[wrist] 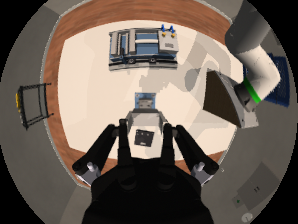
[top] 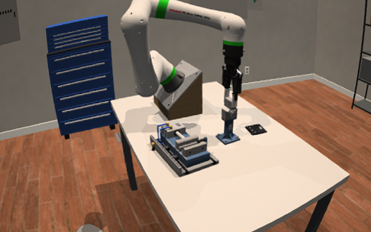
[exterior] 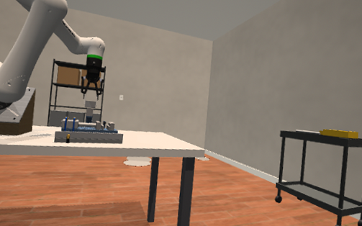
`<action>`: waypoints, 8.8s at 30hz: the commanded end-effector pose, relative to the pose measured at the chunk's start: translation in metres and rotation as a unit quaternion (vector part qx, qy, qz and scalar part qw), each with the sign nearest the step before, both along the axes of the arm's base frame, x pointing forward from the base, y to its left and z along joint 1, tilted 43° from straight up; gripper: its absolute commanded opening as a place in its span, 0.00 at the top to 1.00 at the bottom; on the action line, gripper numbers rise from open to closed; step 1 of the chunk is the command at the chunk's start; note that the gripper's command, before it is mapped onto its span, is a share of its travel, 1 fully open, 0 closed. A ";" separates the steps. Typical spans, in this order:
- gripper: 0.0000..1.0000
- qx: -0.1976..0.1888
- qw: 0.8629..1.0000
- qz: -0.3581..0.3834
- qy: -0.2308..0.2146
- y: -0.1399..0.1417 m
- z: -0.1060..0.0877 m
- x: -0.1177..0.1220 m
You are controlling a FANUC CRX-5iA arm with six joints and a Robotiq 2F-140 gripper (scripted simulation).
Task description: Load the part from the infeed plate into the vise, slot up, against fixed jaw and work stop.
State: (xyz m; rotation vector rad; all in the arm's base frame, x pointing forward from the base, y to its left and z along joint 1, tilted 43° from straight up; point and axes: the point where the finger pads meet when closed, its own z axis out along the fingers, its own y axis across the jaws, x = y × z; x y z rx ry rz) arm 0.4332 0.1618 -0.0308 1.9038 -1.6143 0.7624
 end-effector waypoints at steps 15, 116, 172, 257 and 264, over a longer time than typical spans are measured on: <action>1.00 0.018 1.000 0.000 0.003 0.000 0.001 0.000; 1.00 0.178 0.984 -0.006 0.027 -0.008 0.005 0.001; 1.00 0.388 0.920 -0.013 0.059 -0.019 0.008 0.003; 1.00 0.395 0.916 -0.013 0.060 -0.021 0.007 0.003; 1.00 0.395 0.916 -0.013 0.060 -0.022 0.006 0.004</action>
